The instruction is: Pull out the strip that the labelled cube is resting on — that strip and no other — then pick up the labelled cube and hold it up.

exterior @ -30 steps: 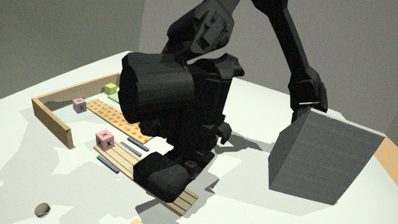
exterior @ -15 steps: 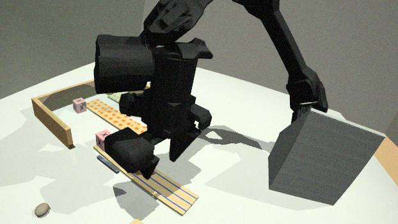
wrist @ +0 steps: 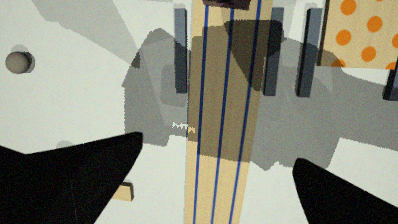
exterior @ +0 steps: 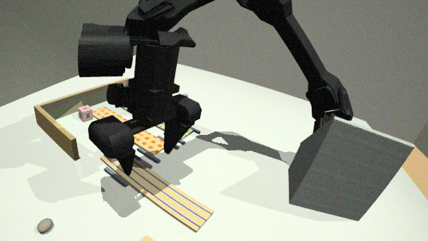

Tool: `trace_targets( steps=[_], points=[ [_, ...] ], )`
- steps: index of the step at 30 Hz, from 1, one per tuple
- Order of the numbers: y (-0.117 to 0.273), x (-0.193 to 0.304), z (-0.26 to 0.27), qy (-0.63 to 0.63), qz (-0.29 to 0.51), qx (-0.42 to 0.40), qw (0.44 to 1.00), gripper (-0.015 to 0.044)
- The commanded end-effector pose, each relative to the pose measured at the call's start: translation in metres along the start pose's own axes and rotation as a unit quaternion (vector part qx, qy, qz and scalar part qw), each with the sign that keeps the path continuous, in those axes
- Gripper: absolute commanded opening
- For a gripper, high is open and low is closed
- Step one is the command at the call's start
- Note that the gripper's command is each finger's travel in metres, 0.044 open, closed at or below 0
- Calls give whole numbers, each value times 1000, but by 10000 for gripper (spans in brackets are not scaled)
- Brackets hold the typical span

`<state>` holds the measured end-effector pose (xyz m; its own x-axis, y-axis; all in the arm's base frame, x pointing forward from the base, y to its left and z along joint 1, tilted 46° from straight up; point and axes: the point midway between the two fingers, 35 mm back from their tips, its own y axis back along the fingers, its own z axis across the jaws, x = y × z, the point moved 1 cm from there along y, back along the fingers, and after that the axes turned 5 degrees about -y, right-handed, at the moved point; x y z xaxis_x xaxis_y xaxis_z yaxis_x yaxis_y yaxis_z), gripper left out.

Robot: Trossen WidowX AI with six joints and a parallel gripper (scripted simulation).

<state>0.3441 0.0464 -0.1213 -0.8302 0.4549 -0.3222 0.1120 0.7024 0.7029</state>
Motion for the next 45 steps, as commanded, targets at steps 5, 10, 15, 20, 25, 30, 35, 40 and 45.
trace_targets(
  steps=[5,10,15,20,25,30,35,40,45],
  points=[
    [4,-30,5,1,-2,1,1000,440],
    [6,-48,8,1,-2,1,1000,440],
    [9,-66,11,0,-2,1,1000,440],
    [11,-85,14,0,-3,1,1000,440],
    [12,-101,16,0,-3,1,1000,440],
    [7,-101,17,0,-3,1,1000,309],
    [-2,-101,17,0,-3,1,1000,250],
    [-10,-102,17,0,-3,1,1000,250],
    [-18,-102,17,0,-3,2,1000,250]
  ],
)
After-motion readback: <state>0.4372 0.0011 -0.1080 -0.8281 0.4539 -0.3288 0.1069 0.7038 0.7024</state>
